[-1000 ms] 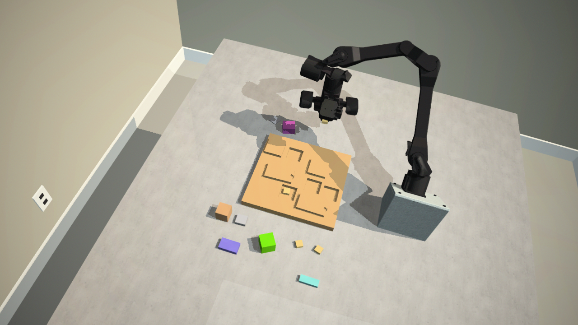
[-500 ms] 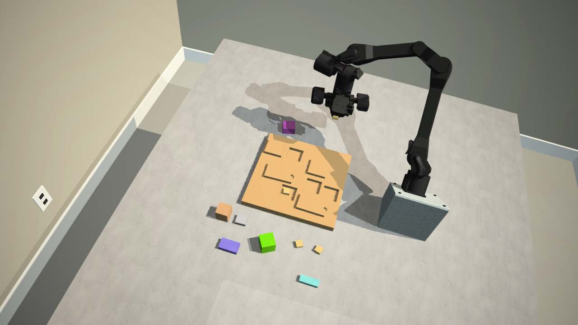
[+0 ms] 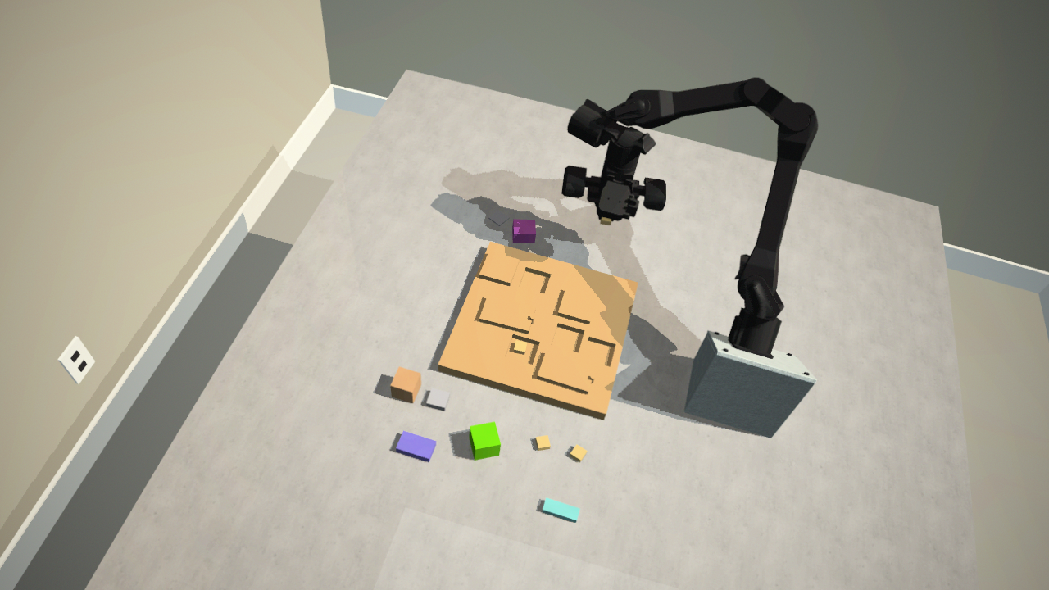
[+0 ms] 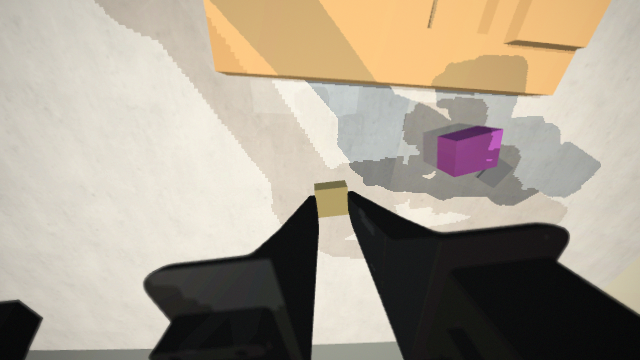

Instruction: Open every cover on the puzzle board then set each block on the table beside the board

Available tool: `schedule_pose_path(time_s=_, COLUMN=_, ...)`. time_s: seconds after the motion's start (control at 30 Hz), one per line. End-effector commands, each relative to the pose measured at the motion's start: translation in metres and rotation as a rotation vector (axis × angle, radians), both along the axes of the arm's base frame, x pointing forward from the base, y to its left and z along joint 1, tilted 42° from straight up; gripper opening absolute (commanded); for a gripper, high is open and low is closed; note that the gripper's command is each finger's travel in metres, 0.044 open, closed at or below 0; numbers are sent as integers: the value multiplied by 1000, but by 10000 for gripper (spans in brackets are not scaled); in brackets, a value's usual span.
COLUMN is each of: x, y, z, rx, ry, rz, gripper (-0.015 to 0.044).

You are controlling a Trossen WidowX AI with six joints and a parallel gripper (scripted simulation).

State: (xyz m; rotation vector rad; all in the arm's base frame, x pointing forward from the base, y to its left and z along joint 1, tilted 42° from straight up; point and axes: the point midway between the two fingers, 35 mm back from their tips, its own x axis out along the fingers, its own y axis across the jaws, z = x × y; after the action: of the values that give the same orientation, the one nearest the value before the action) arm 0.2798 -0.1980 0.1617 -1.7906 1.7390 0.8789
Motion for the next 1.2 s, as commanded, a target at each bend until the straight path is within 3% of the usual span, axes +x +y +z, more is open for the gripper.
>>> schedule_pose_path(time_s=0.0, x=0, y=-4, z=-7, rx=6, ry=6, rz=1, gripper=80)
schedule_pose_path(time_s=1.17, x=-2, y=-43, z=-48, rx=2, ry=6, rz=1, gripper=80)
